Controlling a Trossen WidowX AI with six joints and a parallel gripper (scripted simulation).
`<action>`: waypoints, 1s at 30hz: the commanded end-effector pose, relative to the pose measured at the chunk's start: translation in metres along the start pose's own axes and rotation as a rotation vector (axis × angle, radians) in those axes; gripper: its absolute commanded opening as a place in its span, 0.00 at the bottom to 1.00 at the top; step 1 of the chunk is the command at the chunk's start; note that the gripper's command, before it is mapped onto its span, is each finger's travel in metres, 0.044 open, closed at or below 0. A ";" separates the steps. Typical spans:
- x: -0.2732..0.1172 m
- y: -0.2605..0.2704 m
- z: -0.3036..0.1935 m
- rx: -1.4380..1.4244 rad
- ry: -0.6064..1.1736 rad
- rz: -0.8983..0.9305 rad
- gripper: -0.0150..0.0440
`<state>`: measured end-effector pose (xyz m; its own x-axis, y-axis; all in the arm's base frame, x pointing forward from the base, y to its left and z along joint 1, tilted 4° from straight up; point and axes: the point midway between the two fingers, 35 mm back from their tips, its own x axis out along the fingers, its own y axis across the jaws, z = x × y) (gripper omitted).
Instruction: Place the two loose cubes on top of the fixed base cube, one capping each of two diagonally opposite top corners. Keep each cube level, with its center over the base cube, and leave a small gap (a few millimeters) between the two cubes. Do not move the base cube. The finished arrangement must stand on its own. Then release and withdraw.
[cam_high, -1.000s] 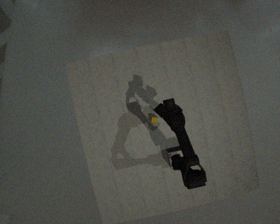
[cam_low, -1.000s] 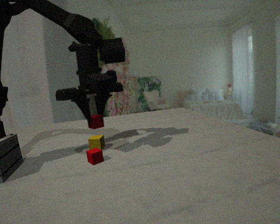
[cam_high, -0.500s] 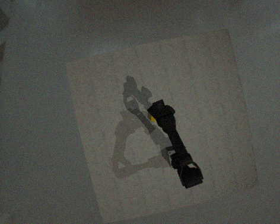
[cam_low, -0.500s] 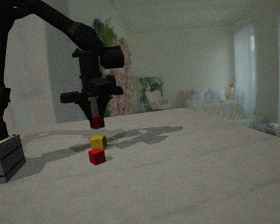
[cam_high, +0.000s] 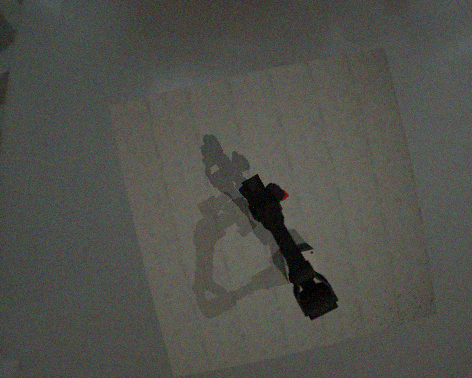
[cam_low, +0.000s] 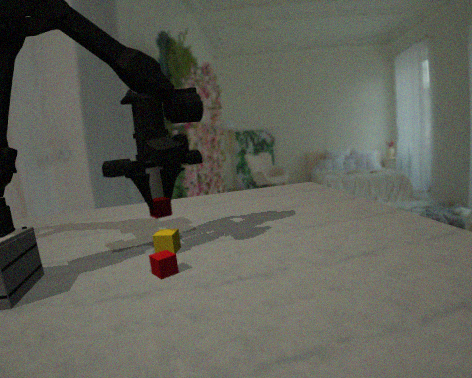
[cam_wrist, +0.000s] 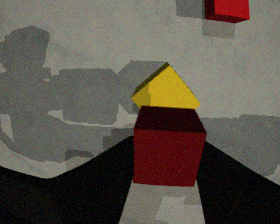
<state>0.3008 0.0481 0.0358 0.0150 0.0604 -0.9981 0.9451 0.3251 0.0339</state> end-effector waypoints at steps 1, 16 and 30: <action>0.002 0.000 -0.007 0.012 0.006 -0.002 0.43; 0.015 0.000 -0.007 0.013 0.006 -0.002 0.43; 0.028 0.000 -0.007 0.014 0.006 -0.002 0.43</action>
<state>0.2994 0.0561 0.0091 0.0125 0.0615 -0.9980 0.9481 0.3165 0.0314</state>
